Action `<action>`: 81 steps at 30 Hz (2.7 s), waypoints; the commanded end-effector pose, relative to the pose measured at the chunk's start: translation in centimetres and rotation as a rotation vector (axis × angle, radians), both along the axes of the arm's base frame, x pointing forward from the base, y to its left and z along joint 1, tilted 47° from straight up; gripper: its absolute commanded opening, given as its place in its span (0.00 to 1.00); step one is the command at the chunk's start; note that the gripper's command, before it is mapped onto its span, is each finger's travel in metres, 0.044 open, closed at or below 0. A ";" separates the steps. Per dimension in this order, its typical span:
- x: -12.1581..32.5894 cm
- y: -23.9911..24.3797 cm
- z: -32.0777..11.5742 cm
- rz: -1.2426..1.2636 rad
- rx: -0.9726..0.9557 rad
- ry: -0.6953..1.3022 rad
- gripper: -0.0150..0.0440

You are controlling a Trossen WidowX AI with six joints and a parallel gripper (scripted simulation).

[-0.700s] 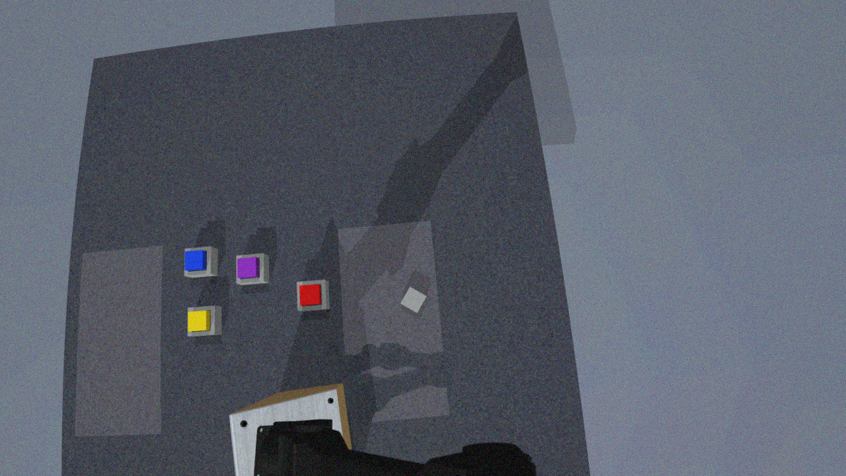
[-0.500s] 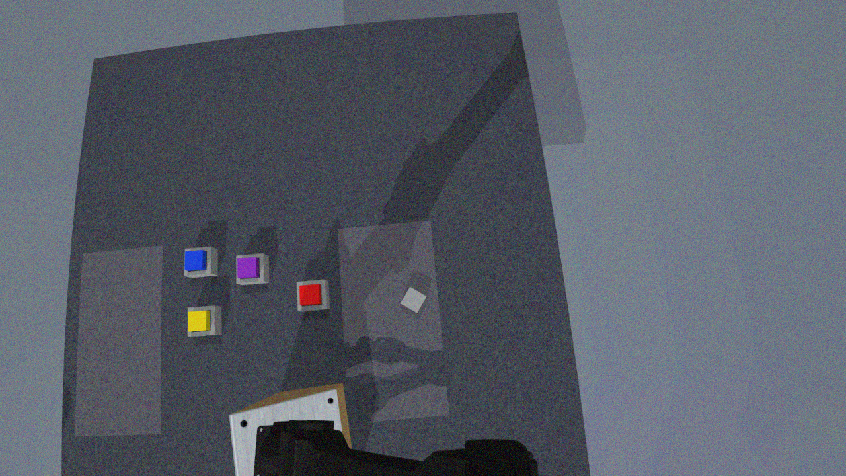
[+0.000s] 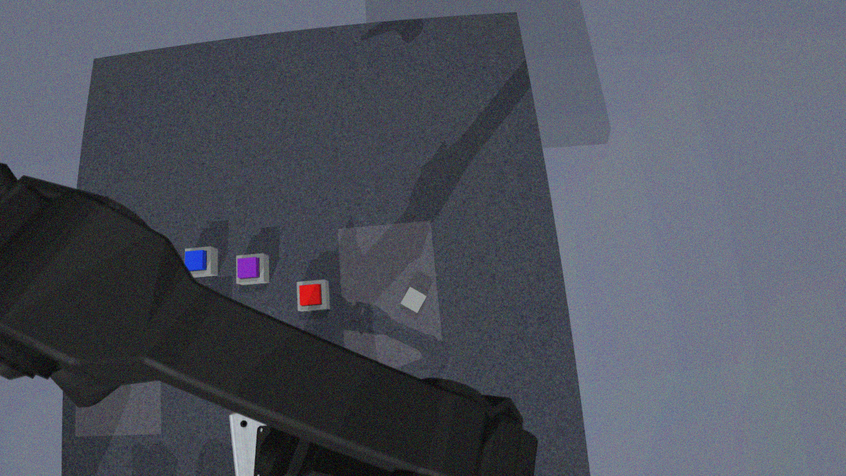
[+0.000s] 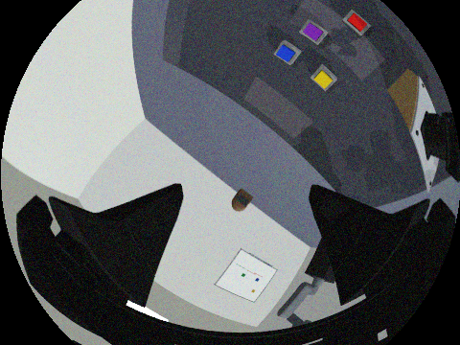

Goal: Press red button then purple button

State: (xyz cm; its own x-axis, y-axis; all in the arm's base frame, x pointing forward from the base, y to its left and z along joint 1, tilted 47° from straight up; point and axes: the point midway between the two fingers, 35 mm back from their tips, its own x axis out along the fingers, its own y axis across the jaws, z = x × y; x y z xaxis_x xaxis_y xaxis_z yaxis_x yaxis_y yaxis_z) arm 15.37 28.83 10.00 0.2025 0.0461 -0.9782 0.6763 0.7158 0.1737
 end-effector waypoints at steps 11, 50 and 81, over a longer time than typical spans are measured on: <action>6.3 -19.1 -5.5 0.540 -0.742 0.127 0.93; 6.5 -30.2 -10.2 0.769 -0.949 0.355 0.29; 7.0 -32.6 -12.5 0.769 -0.951 0.355 0.29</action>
